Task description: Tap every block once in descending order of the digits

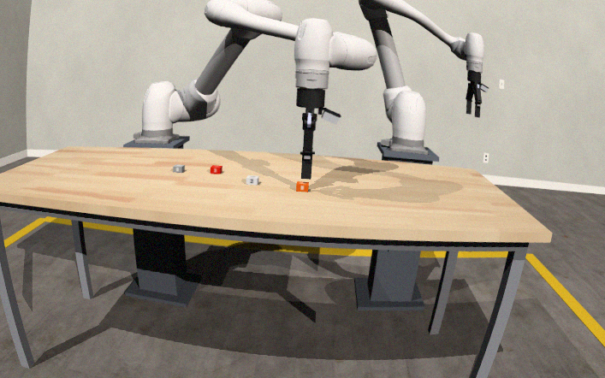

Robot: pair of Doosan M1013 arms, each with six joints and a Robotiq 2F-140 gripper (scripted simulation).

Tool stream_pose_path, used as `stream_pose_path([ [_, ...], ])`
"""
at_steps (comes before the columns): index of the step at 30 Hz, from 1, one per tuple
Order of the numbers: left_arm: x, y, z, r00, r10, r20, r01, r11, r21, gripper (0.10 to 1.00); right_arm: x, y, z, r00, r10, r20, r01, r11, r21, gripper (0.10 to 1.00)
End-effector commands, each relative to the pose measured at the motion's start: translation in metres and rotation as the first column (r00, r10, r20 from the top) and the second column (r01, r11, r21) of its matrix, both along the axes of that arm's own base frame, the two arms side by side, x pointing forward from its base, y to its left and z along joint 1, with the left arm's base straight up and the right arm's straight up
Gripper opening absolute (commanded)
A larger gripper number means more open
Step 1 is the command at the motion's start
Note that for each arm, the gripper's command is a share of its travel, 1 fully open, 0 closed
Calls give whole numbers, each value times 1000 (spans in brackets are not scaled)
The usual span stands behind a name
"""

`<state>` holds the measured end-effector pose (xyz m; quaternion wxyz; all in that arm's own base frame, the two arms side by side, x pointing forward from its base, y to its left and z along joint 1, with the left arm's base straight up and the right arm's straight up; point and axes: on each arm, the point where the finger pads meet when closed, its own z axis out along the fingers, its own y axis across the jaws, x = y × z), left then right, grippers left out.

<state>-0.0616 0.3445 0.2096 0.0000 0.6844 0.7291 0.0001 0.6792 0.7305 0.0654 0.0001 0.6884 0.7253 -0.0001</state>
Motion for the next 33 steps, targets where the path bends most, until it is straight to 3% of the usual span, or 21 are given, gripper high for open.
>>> stream_pose_path([
  [1, 0, 0, 0, 1000, 0, -1, 0, 1000, 1, 1000, 1, -3, 3, 1000, -7, 1, 7, 1000, 2, 99],
  [33, 0, 0, 0, 1000, 0, -1, 0, 1000, 1, 1000, 3, -6, -3, 1000, -13, 1, 13, 1000, 2, 99],
])
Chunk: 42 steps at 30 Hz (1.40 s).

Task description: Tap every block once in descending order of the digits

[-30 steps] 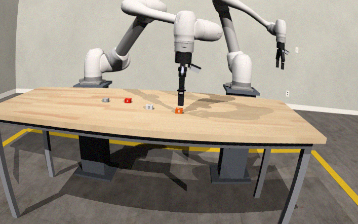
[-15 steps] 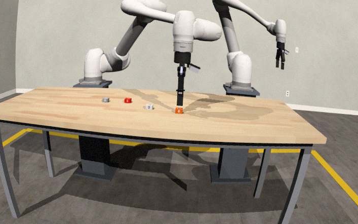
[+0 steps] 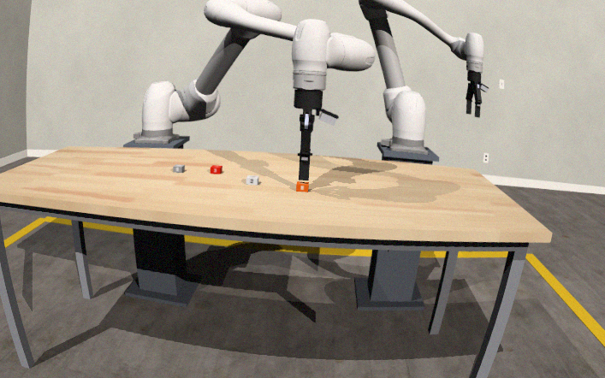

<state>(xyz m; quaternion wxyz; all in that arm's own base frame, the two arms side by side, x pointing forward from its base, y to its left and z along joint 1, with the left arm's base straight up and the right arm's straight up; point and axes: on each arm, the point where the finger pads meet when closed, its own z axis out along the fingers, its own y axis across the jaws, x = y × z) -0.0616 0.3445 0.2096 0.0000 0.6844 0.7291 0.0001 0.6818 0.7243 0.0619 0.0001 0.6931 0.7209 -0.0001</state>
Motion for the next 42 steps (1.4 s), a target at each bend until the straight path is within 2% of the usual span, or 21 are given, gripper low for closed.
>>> stream_pose_path([
  [1, 0, 0, 0, 1000, 0, -1, 0, 1000, 1, 1000, 0, 0, 0, 1000, 0, 1, 0, 1000, 2, 99],
  [35, 0, 0, 0, 1000, 0, -1, 0, 1000, 1, 1000, 1, 0, -9, 1000, -1, 1, 1, 1000, 2, 99],
  [42, 0, 0, 0, 1000, 0, -1, 0, 1000, 1, 1000, 0, 0, 16, 1000, -1, 1, 1, 1000, 2, 99],
])
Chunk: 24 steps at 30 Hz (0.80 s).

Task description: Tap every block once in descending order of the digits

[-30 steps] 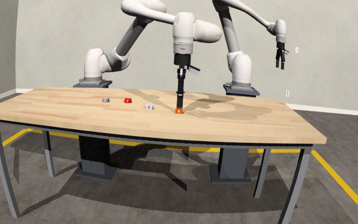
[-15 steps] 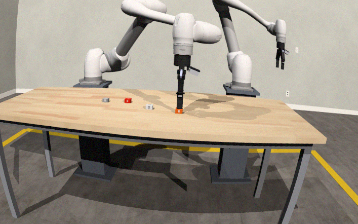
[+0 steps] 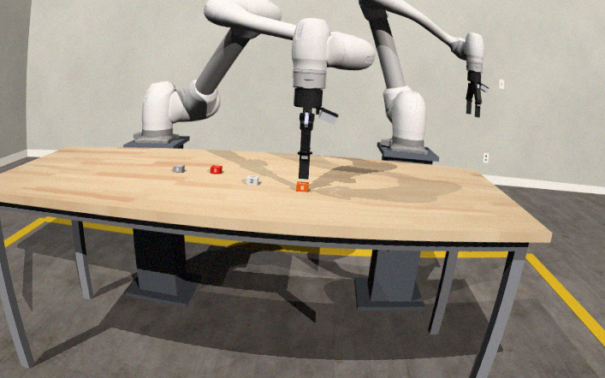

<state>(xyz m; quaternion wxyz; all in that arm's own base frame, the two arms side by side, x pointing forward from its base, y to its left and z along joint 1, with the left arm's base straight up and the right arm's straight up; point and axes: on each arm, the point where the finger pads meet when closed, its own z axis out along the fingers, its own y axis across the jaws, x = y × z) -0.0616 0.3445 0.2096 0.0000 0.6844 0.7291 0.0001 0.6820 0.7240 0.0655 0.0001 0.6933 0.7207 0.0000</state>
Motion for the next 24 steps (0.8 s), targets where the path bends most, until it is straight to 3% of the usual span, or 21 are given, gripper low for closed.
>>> stream_pose_path([
  [1, 0, 0, 0, 1000, 0, -1, 0, 1000, 1, 1000, 0, 0, 16, 1000, 0, 1, 0, 1000, 2, 99],
  [3, 0, 0, 0, 1000, 0, -1, 0, 1000, 1, 1000, 0, 0, 16, 1000, 0, 1, 0, 1000, 2, 99],
  [13, 0, 0, 0, 1000, 0, -1, 0, 1000, 1, 1000, 0, 0, 51, 1000, 0, 0, 0, 1000, 1, 99],
  [24, 0, 0, 0, 1000, 0, -1, 0, 1000, 1, 1000, 0, 0, 50, 1000, 0, 1, 0, 1000, 2, 99],
])
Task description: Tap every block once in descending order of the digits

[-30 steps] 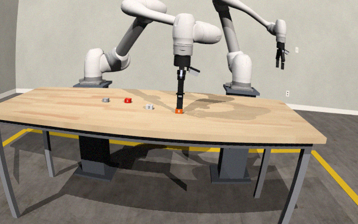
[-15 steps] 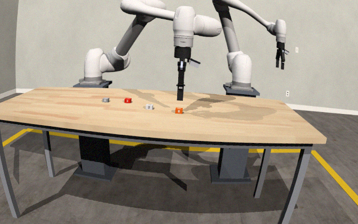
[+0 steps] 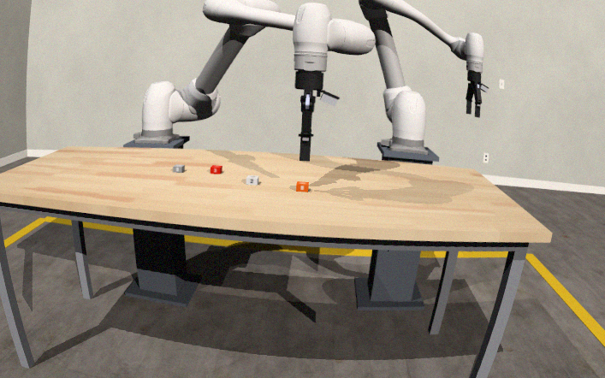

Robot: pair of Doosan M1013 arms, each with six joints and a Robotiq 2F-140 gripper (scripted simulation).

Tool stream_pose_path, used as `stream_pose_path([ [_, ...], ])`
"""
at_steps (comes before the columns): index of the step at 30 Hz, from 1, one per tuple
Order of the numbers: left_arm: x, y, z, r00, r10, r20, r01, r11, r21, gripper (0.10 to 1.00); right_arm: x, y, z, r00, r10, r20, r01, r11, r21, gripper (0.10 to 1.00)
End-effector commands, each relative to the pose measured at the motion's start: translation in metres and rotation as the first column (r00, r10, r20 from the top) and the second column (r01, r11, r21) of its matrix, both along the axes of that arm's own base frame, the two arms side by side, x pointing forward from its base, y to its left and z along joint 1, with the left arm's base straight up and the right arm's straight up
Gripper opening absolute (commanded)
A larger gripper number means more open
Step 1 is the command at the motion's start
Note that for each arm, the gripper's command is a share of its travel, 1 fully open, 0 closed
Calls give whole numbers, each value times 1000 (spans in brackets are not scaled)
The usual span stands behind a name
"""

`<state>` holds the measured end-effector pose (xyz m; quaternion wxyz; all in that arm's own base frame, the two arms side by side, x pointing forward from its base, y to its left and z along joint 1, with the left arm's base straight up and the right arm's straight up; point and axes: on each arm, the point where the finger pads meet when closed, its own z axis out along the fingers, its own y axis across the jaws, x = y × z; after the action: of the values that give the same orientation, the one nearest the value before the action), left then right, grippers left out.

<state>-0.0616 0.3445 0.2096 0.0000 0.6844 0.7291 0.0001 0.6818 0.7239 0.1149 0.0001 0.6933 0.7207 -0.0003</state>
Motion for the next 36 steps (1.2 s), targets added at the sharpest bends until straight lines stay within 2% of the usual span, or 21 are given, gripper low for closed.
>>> stream_pose_path([
  [1, 0, 0, 0, 1000, 0, -1, 0, 1000, 1, 1000, 0, 0, 0, 1000, 0, 1, 0, 1000, 2, 99],
  [13, 0, 0, 0, 1000, 0, -1, 0, 1000, 1, 1000, -2, -15, -1, 1000, 0, 2, 0, 1000, 3, 99],
  [22, 0, 0, 0, 1000, 0, -1, 0, 1000, 1, 1000, -20, -83, -7, 1000, -1, 4, 1, 1000, 5, 99],
  [30, 0, 0, 0, 1000, 0, -1, 0, 1000, 1, 1000, -30, -114, -9, 1000, -1, 8, 1, 1000, 8, 99],
  [36, 0, 0, 0, 1000, 0, -1, 0, 1000, 1, 1000, -52, -159, -17, 1000, -2, 7, 2, 1000, 6, 99],
])
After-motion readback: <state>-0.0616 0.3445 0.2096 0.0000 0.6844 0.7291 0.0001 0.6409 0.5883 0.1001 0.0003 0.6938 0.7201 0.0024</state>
